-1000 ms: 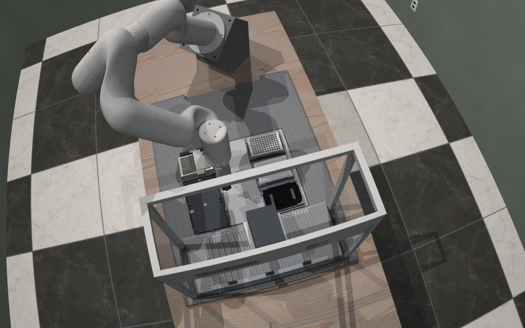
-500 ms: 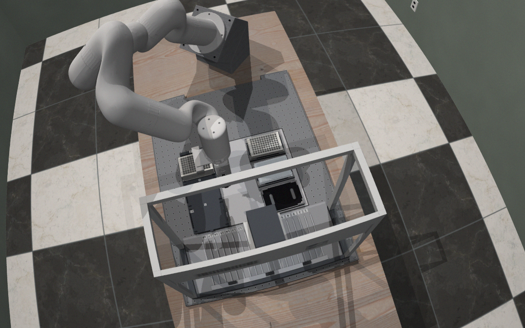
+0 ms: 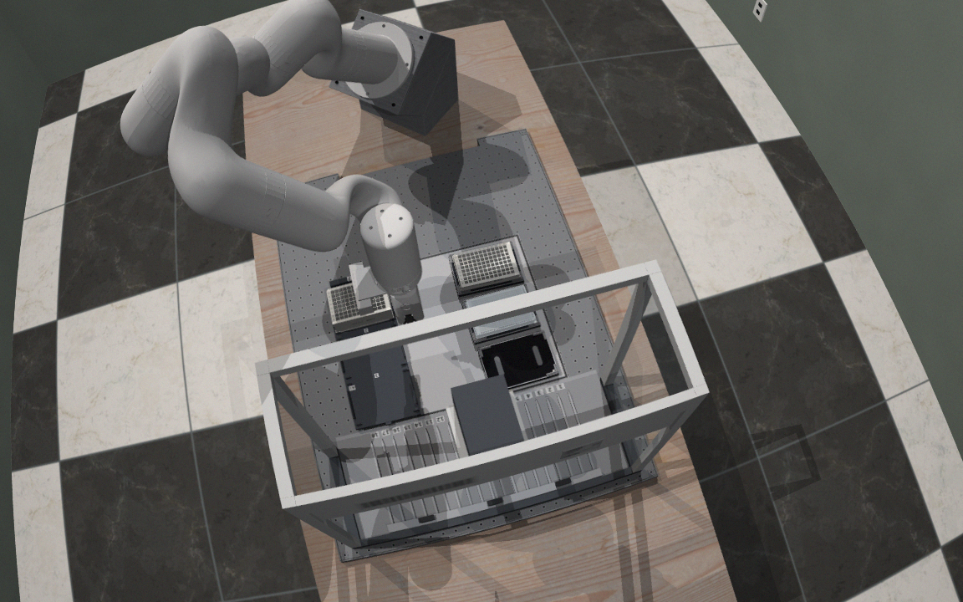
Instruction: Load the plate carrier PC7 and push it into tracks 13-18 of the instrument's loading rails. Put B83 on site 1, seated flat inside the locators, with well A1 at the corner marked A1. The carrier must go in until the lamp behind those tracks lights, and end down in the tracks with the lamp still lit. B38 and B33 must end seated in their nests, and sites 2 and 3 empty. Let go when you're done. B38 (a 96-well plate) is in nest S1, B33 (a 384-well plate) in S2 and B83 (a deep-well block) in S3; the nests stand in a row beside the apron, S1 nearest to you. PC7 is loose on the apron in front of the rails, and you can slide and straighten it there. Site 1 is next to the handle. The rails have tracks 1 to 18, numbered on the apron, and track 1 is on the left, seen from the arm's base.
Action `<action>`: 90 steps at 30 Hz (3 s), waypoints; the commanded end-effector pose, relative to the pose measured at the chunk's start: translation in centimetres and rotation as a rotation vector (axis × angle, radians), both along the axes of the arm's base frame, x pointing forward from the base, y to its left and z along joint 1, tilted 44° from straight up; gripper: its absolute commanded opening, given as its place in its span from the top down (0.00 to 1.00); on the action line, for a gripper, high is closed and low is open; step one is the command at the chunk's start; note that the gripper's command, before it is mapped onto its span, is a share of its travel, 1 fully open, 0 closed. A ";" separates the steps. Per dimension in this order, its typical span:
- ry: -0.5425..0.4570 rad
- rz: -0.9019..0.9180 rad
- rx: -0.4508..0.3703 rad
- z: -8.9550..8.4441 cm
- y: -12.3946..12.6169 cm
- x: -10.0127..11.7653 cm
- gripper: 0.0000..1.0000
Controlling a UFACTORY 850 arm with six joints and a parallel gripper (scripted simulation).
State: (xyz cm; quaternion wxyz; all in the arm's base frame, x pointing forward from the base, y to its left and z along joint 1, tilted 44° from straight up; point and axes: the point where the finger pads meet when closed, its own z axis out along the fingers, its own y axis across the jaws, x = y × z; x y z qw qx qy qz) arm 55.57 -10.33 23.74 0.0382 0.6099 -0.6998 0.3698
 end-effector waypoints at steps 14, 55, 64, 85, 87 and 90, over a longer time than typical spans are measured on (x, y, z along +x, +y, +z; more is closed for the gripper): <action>-0.001 0.000 0.000 1.8 -2.3 -0.9 0.00; -0.001 0.000 0.000 10.2 -16.0 -5.1 0.00; -0.001 0.000 0.000 10.2 -16.0 -5.1 0.00; -0.001 0.000 0.000 8.2 -17.6 -3.9 0.00; -0.001 0.000 0.000 8.2 -17.6 -3.9 0.00; -0.001 0.000 0.000 7.8 -17.9 -3.7 0.00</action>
